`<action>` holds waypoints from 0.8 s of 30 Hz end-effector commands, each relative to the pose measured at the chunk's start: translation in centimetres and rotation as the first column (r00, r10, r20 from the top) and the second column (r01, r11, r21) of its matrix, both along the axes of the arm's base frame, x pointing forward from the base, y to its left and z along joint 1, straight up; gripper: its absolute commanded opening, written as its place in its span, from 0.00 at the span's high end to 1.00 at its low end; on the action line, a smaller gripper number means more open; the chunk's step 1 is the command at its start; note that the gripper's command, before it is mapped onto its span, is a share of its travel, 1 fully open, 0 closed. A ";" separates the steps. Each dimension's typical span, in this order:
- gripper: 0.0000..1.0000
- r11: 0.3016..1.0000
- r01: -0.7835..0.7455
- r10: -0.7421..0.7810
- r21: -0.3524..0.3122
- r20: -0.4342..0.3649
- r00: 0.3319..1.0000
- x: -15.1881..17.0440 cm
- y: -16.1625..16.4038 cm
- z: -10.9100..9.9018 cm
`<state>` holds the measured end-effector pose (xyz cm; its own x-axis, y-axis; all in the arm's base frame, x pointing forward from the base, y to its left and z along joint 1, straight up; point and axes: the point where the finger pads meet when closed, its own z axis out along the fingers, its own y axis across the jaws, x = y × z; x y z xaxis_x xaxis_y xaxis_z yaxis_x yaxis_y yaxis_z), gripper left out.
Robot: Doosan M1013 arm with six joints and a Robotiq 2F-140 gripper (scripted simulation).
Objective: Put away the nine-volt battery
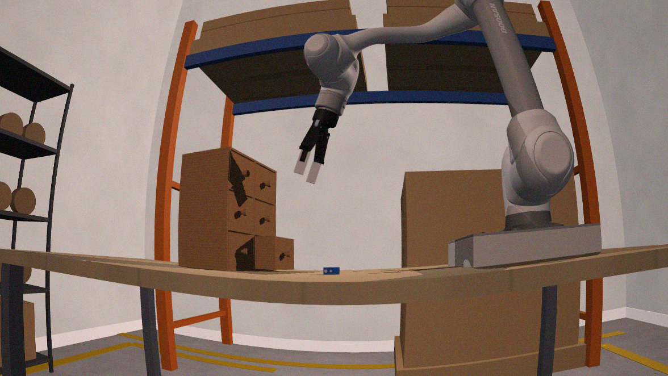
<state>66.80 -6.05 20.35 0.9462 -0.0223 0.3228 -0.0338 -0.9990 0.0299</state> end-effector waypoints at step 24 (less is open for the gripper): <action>0.00 0.991 0.129 -0.109 0.040 -0.328 0.939 -4.5 0.7 4.9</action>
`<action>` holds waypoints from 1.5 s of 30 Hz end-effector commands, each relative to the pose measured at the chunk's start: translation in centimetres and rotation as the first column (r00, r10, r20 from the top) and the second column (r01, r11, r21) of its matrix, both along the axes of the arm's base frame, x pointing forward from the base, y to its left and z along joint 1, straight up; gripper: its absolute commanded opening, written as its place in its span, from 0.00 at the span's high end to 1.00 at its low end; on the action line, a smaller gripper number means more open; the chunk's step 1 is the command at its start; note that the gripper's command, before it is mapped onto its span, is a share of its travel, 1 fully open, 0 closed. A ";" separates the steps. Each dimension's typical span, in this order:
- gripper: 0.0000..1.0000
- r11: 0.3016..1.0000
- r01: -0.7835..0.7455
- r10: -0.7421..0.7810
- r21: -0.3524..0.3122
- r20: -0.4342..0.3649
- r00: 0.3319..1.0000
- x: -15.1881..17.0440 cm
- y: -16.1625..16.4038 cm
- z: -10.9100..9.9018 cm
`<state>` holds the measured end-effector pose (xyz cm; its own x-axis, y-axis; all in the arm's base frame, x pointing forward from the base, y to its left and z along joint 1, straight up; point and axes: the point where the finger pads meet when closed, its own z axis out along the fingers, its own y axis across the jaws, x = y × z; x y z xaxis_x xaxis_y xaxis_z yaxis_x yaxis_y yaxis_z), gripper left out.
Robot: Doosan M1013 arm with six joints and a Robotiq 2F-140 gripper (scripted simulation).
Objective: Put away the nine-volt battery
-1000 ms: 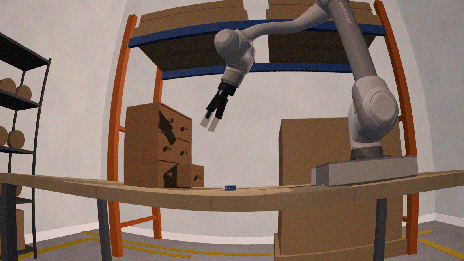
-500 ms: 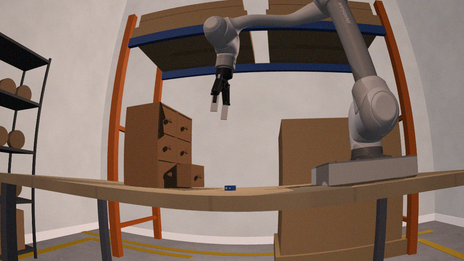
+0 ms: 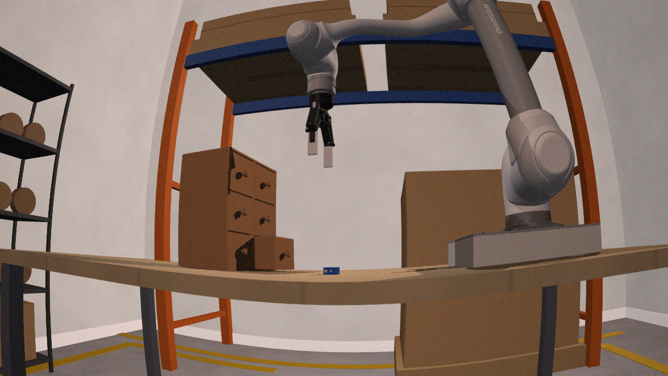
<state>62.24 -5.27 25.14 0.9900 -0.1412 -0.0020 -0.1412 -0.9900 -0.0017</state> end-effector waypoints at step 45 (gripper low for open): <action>0.00 0.998 0.019 0.000 -0.052 0.356 0.935 -11.0 1.1 -9.9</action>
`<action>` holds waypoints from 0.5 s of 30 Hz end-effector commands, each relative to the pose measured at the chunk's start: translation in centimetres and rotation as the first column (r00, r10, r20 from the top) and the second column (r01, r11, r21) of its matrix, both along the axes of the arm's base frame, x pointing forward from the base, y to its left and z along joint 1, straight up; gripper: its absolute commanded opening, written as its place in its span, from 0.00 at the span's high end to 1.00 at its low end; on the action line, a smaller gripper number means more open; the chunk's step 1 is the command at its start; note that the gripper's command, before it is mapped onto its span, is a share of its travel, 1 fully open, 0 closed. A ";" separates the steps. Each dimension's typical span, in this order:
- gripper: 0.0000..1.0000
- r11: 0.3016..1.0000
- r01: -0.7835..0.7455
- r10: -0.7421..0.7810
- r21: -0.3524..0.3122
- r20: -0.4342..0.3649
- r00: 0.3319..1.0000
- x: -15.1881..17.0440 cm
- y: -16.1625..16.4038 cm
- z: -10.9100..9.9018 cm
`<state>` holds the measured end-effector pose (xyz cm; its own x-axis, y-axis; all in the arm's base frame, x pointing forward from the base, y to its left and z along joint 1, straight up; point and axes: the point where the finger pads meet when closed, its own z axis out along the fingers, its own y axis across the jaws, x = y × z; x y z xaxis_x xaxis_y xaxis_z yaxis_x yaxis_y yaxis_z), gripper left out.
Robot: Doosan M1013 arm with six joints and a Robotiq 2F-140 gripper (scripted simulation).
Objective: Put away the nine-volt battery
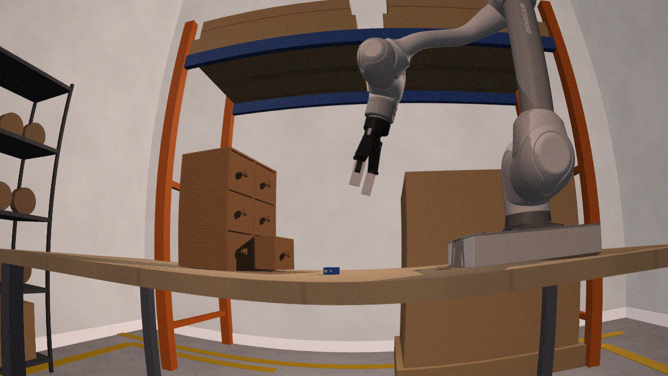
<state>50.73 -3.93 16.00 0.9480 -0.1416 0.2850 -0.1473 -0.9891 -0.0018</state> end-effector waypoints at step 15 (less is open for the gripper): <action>0.00 0.998 0.017 0.014 -0.065 0.446 0.895 3.7 -0.6 -3.9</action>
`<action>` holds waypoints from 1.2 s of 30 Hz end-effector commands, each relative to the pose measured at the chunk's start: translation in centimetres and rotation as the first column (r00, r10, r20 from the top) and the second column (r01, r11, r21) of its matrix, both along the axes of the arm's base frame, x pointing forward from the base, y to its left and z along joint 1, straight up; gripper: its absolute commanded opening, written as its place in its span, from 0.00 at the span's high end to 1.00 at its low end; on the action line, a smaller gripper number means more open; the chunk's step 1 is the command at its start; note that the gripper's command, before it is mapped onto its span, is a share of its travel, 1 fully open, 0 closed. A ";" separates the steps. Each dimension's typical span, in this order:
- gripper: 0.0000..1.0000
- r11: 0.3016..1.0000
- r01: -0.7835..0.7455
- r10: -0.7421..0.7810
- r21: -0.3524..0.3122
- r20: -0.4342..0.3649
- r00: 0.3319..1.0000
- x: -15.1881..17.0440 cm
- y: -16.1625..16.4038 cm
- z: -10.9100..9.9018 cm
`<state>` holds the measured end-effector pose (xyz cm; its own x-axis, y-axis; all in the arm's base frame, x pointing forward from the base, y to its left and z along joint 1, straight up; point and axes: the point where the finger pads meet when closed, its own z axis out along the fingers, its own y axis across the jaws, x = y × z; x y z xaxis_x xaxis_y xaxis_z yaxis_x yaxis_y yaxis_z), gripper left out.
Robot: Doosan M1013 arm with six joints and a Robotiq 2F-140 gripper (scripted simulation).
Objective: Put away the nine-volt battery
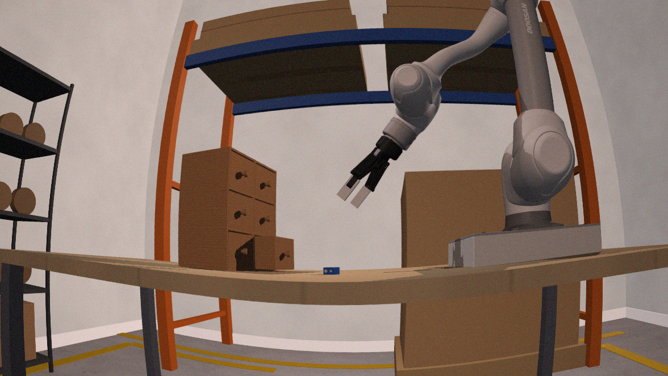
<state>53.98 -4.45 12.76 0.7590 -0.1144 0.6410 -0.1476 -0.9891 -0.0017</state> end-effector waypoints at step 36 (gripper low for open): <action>0.00 0.997 0.023 0.016 -0.074 0.490 0.872 4.2 -0.7 -4.4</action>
<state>58.27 -5.15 8.47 0.3515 -0.0534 0.9347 -0.1480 -0.9890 -0.0009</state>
